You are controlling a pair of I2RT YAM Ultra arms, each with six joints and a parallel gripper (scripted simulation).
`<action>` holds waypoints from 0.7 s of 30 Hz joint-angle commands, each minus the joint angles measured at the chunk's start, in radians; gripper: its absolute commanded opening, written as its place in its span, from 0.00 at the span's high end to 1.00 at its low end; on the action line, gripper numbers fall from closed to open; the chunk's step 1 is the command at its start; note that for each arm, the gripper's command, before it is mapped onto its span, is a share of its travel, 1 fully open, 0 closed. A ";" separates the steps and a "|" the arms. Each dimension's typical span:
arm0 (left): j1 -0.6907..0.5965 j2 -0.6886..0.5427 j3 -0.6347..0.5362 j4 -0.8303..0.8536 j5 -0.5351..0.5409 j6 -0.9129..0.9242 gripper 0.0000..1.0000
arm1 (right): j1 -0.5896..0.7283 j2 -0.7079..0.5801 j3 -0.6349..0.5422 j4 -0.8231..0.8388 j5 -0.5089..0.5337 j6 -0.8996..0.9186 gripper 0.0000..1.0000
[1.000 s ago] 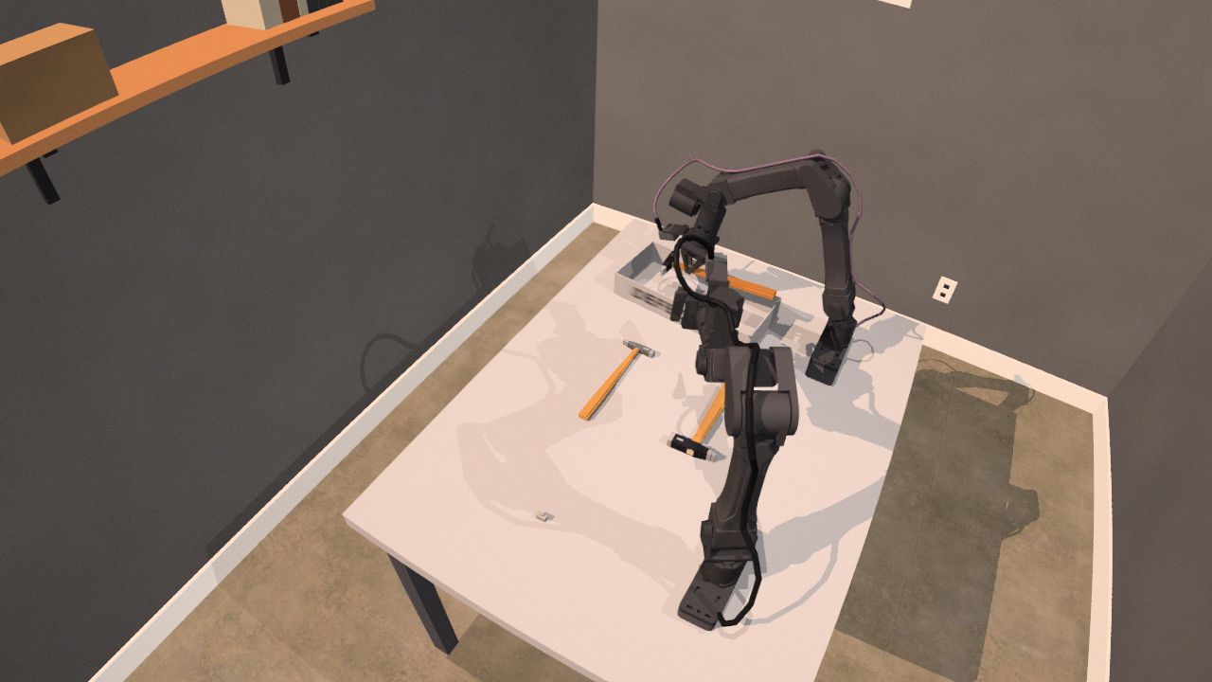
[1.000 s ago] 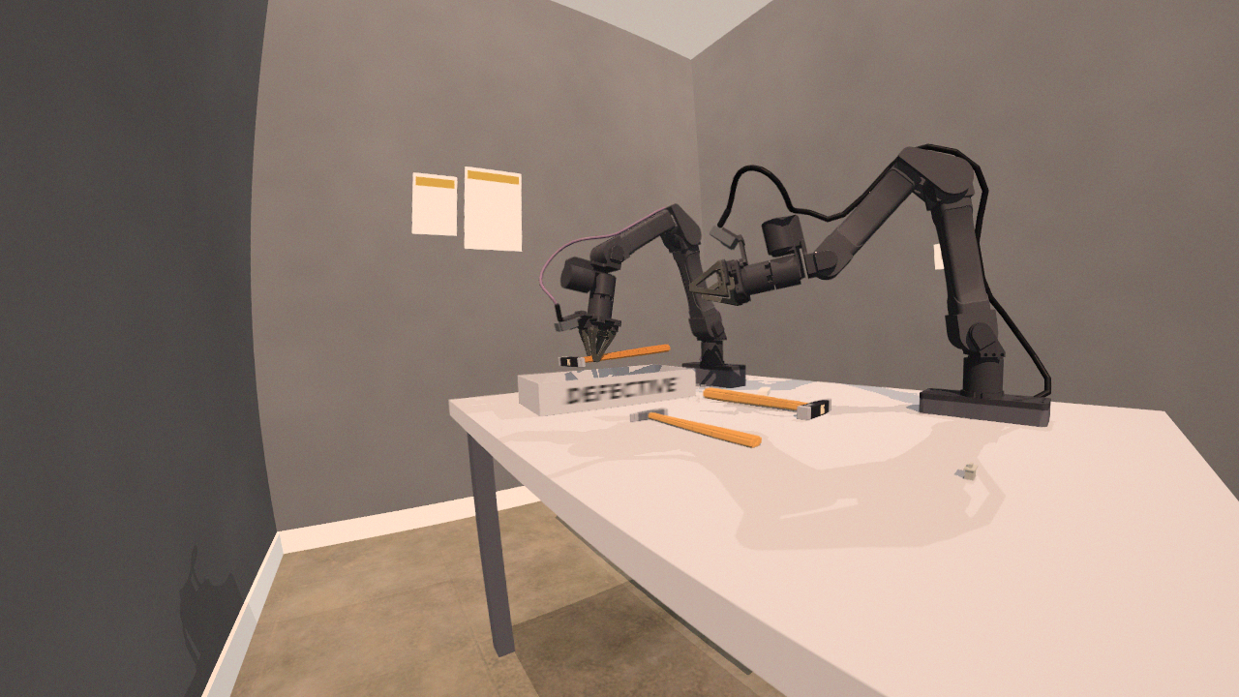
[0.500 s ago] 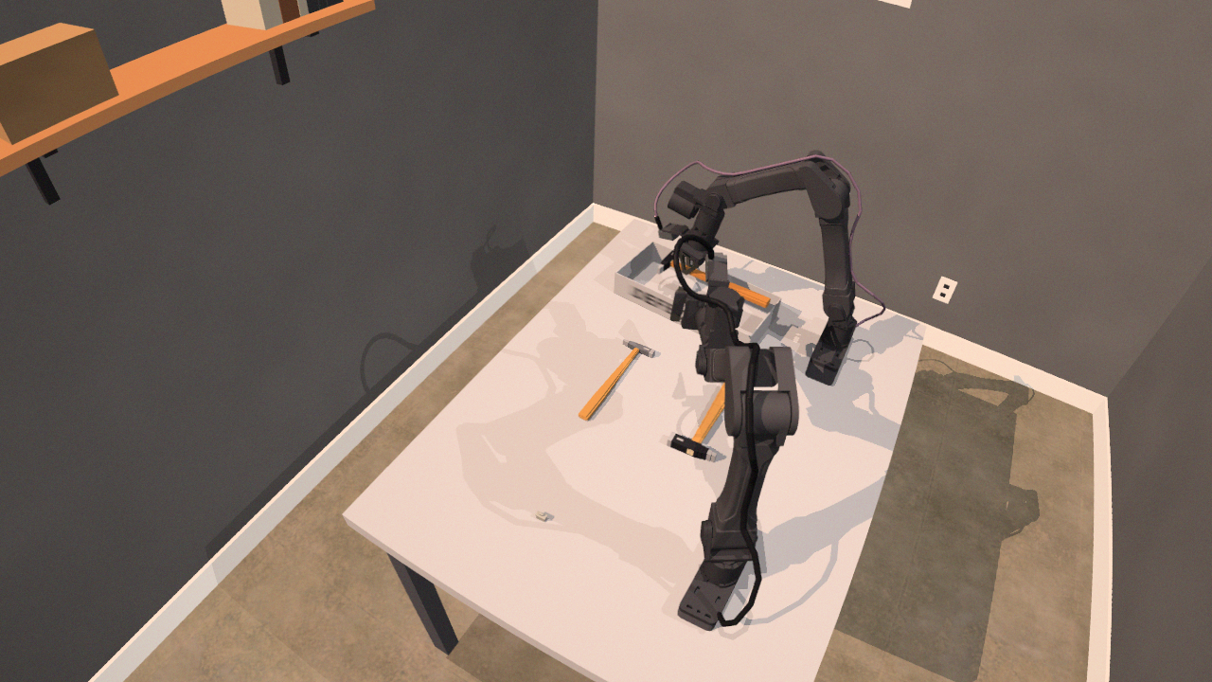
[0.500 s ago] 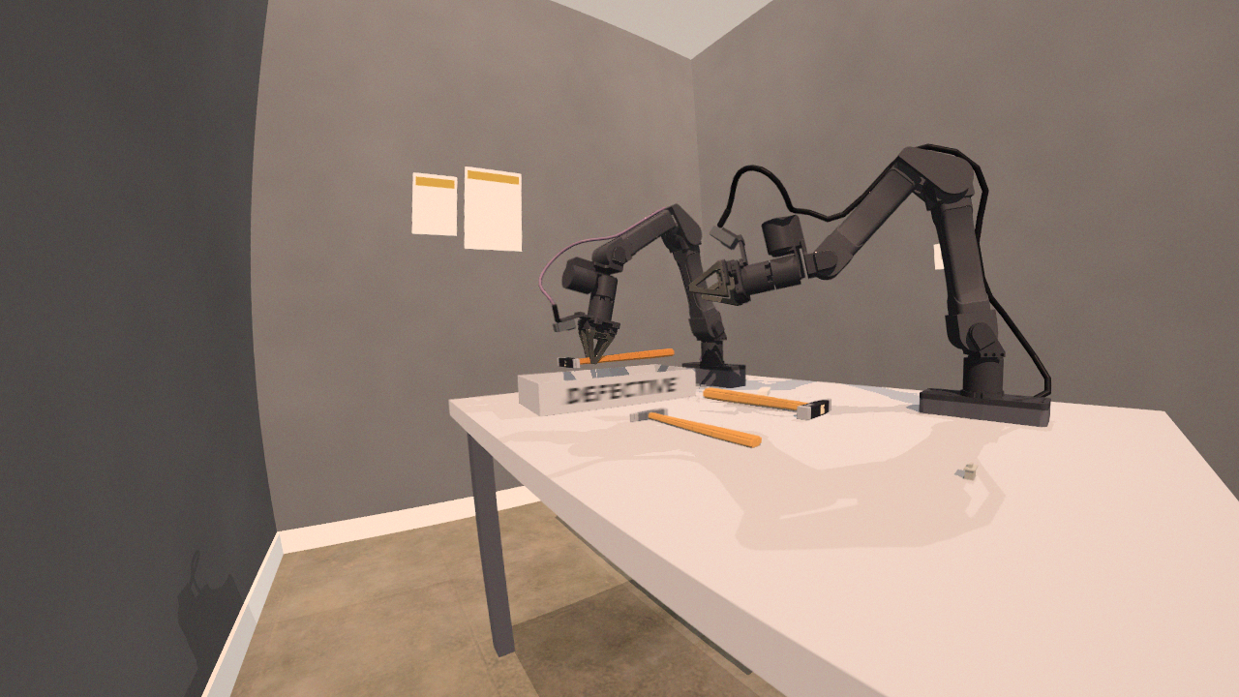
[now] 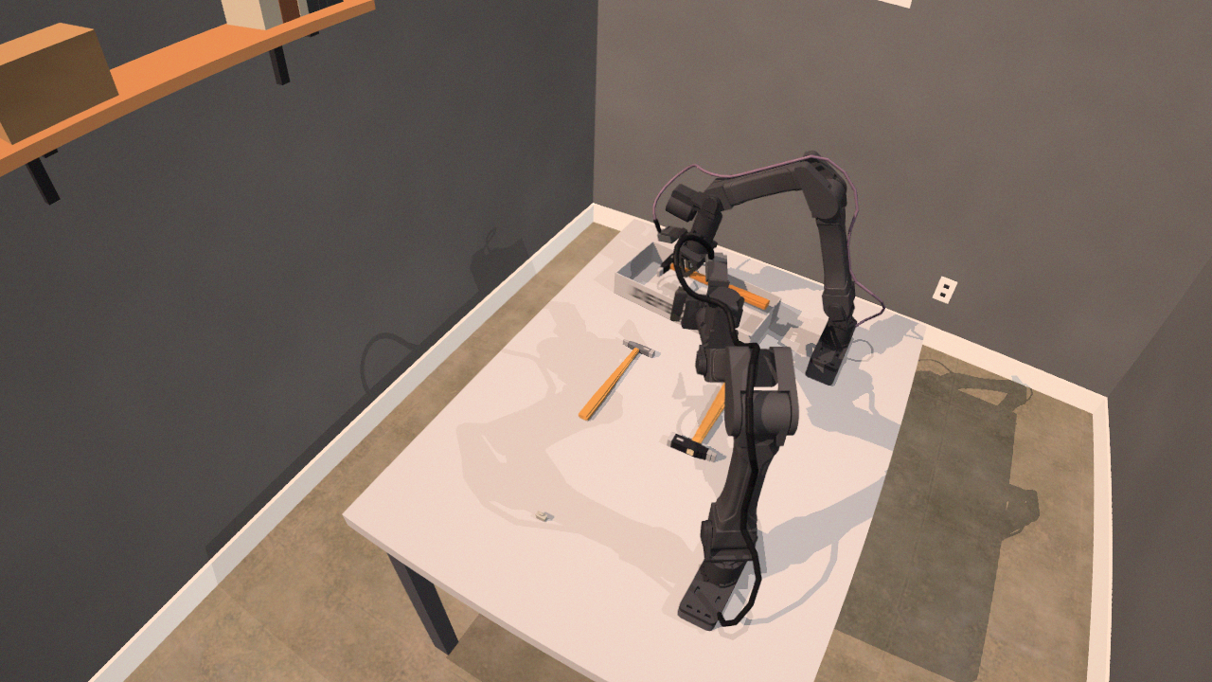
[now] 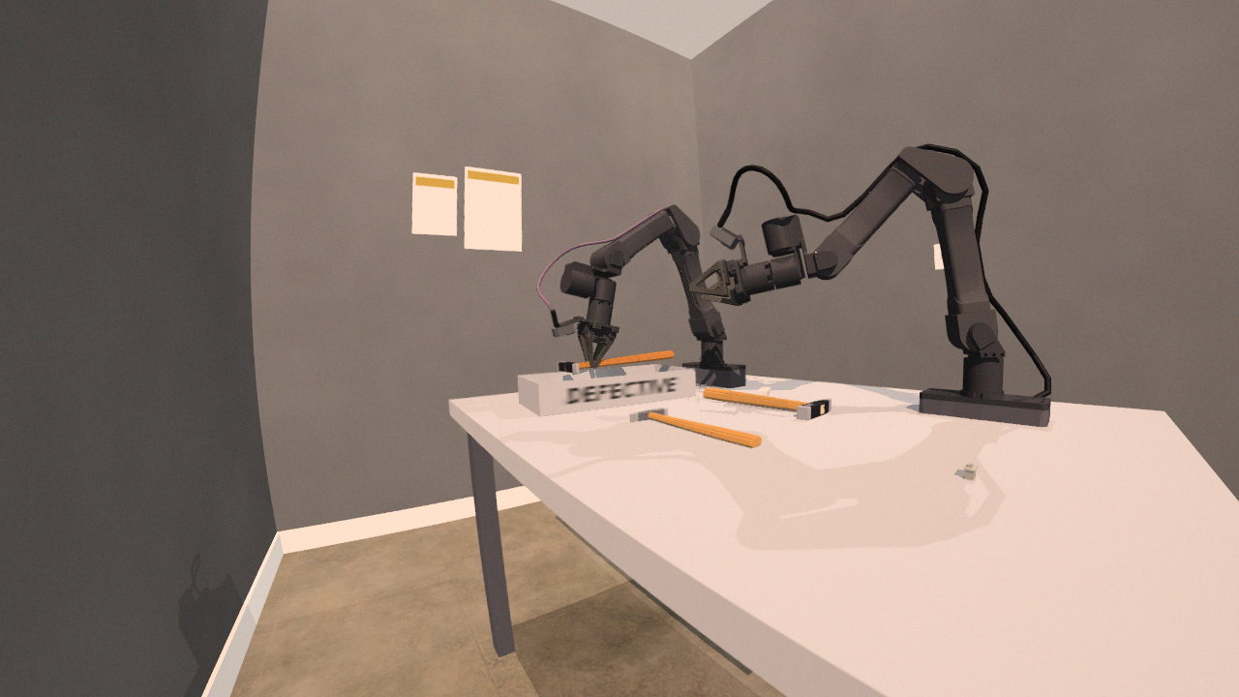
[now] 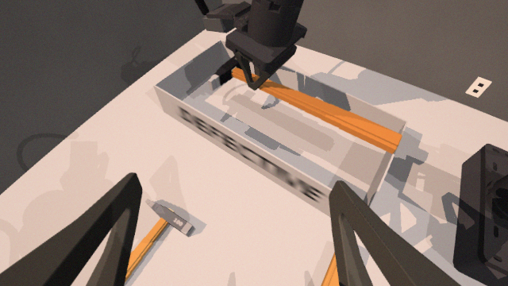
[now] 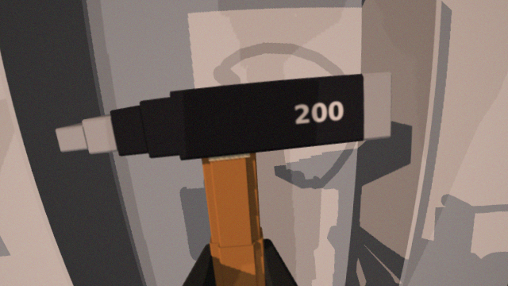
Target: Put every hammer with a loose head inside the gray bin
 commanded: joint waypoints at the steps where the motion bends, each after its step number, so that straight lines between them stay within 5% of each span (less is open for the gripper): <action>1: -0.001 -0.012 0.029 0.005 0.000 0.002 0.00 | 0.011 -0.017 0.045 0.008 0.014 0.012 0.88; 21: -0.001 -0.012 0.029 0.005 0.000 0.002 0.00 | 0.014 0.025 -0.075 0.198 0.018 0.012 0.88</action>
